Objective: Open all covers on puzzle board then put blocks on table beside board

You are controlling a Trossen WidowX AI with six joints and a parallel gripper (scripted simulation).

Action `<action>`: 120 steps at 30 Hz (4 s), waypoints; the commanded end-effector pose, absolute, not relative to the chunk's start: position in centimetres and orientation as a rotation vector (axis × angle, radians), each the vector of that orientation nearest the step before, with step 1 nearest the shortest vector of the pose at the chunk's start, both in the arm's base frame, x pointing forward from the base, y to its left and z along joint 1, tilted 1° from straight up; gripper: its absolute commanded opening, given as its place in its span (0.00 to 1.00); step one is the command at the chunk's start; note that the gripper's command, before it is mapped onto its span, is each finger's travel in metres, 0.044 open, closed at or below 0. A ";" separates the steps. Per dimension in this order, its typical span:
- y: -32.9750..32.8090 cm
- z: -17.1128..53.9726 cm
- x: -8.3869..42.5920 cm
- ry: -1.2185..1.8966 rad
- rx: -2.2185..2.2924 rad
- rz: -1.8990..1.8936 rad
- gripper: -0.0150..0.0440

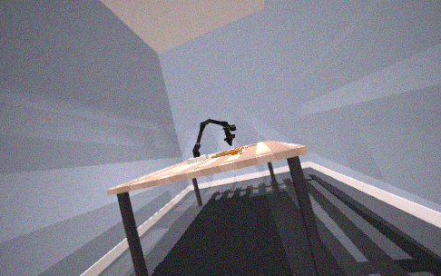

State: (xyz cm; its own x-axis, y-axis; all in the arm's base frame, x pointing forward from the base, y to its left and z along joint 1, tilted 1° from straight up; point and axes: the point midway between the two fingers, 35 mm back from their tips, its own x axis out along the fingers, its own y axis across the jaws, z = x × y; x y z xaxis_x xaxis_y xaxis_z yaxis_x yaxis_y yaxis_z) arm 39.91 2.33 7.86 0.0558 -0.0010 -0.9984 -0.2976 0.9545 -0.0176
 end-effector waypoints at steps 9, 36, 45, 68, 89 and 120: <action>2.3 5.6 39.9 1.508 -0.248 0.230 0.50; 2.3 5.0 39.9 1.508 -0.248 0.230 0.50; 2.3 4.1 40.0 1.508 -0.248 0.230 0.50; 2.3 2.5 40.1 1.508 -0.248 0.230 0.50; 2.3 2.9 40.1 1.506 -0.243 0.229 0.39; 2.3 6.9 39.9 1.507 -0.248 0.230 0.39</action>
State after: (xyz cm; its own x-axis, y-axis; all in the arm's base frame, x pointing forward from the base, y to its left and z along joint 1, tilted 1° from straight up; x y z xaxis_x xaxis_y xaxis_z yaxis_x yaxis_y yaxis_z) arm 39.82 2.36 6.27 0.0455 -0.0013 -0.9990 -0.2995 0.9540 -0.0149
